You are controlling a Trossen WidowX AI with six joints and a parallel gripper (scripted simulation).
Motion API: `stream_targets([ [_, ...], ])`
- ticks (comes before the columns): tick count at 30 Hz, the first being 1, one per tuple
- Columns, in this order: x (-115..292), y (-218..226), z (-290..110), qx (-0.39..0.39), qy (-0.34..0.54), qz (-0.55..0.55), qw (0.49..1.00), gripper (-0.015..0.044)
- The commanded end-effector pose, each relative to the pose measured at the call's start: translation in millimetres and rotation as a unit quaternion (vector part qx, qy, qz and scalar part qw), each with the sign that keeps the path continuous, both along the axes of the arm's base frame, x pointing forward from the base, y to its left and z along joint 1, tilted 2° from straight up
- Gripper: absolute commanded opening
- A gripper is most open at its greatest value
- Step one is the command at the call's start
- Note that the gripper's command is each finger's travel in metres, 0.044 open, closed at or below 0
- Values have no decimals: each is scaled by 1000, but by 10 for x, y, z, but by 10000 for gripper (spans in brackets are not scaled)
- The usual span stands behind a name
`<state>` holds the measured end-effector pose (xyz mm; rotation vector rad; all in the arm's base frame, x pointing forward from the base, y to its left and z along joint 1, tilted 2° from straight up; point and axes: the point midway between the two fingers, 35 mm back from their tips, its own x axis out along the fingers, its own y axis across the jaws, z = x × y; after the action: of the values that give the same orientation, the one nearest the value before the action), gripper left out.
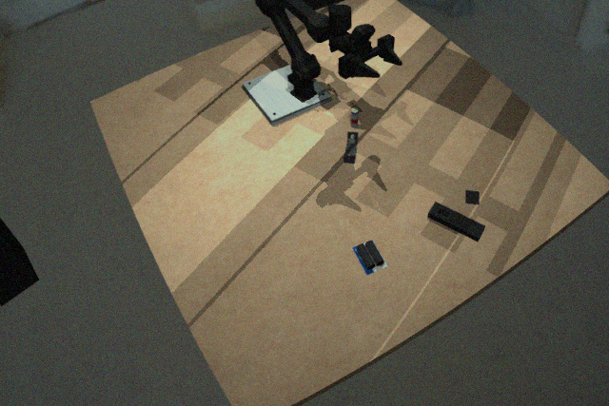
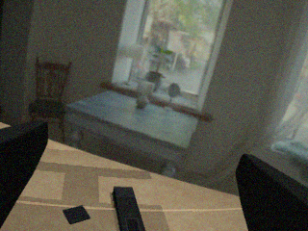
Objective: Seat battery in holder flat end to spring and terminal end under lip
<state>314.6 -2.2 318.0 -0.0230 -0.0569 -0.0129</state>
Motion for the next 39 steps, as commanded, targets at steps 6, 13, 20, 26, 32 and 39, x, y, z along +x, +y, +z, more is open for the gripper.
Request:
stream_targets([
  [6, 46, -33, -736, 73, 207, -13, 976, 243],
  [13, -547, -60, -1614, 178, 504, -89, 841, 59],
  [20, -1350, -41, -1797, 230, 687, -185, 664, 0],
  [26, -1350, -41, -1797, 230, 687, -185, 664, 0],
  [32, -1341, -40, -1840, 230, 687, -185, 664, 0],
  [39, -1301, -28, -2302, 230, 687, -185, 664, 0],
])
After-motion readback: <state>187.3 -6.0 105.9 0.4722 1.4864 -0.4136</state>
